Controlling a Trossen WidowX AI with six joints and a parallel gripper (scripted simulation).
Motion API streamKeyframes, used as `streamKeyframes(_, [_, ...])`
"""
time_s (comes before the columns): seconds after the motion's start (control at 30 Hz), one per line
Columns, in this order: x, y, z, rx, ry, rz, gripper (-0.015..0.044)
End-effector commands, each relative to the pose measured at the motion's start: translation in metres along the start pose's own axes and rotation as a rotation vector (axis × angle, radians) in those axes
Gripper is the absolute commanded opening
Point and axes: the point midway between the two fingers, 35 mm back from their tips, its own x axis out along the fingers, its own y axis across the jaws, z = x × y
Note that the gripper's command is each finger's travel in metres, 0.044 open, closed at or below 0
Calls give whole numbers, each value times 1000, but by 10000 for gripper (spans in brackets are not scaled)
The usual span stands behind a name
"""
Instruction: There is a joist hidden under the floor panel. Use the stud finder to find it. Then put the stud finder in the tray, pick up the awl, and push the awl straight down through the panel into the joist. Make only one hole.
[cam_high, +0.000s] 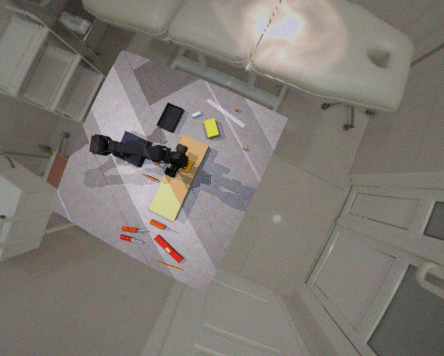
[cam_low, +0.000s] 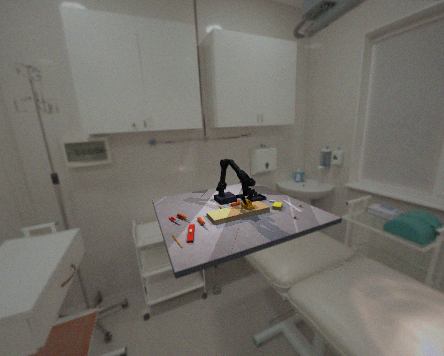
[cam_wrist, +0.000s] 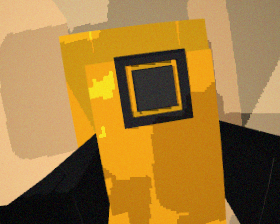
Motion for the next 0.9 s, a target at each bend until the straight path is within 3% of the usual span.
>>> streamKeyframes(0.0, [1, -10, -1, 0, 2, -2, 0])
streamKeyframes(0.87, [1, -60, -1, -2, 2, -7, 0])
